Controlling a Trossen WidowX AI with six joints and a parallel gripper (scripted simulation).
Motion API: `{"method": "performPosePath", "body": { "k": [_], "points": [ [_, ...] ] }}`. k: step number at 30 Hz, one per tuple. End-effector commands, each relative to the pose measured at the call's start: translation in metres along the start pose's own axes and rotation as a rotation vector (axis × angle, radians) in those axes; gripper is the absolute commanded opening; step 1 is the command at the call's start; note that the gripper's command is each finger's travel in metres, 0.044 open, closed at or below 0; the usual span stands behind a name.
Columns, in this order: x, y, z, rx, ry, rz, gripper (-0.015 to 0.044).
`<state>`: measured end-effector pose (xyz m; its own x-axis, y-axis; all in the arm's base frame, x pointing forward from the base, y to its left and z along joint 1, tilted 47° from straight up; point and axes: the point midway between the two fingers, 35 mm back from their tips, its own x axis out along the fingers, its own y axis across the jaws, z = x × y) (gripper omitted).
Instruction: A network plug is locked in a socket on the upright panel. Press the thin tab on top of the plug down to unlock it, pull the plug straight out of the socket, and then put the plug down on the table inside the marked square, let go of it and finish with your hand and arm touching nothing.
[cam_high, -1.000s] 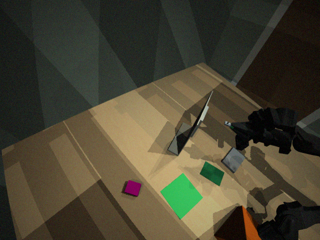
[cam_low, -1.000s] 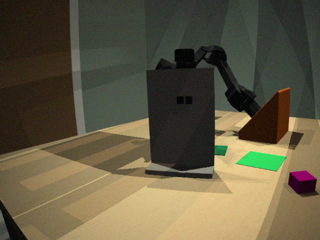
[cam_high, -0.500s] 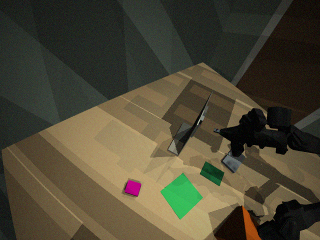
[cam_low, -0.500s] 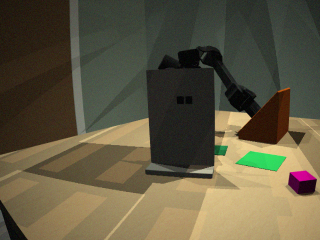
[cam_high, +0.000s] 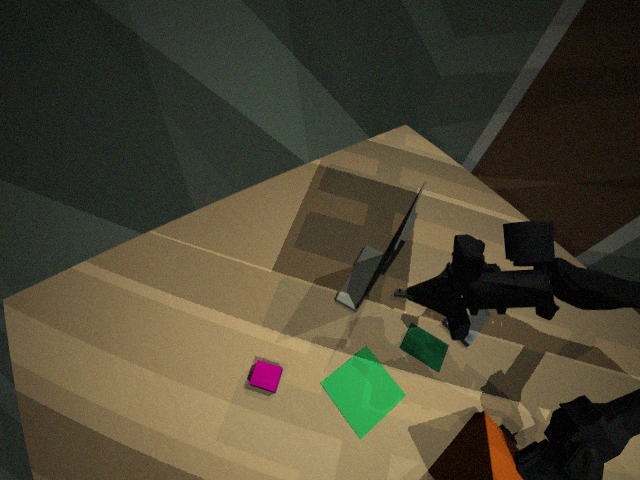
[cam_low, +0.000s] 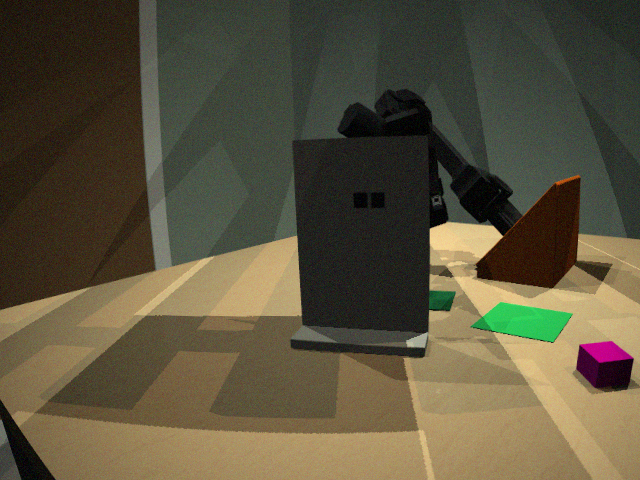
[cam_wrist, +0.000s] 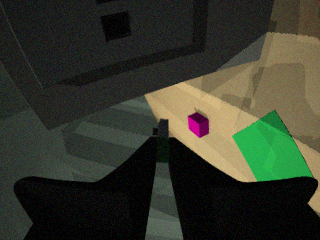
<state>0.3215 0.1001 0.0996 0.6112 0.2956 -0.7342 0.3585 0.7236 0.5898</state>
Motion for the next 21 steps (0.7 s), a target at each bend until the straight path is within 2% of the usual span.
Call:
{"method": "performPosePath", "body": {
  "k": [1, 21],
  "points": [
    [0.013, -0.009, -0.012, 0.032, -0.003, -0.071, 0.0],
    [0.058, -0.051, -0.064, 0.091, -0.117, -0.363, 0.0]
  ]
}}
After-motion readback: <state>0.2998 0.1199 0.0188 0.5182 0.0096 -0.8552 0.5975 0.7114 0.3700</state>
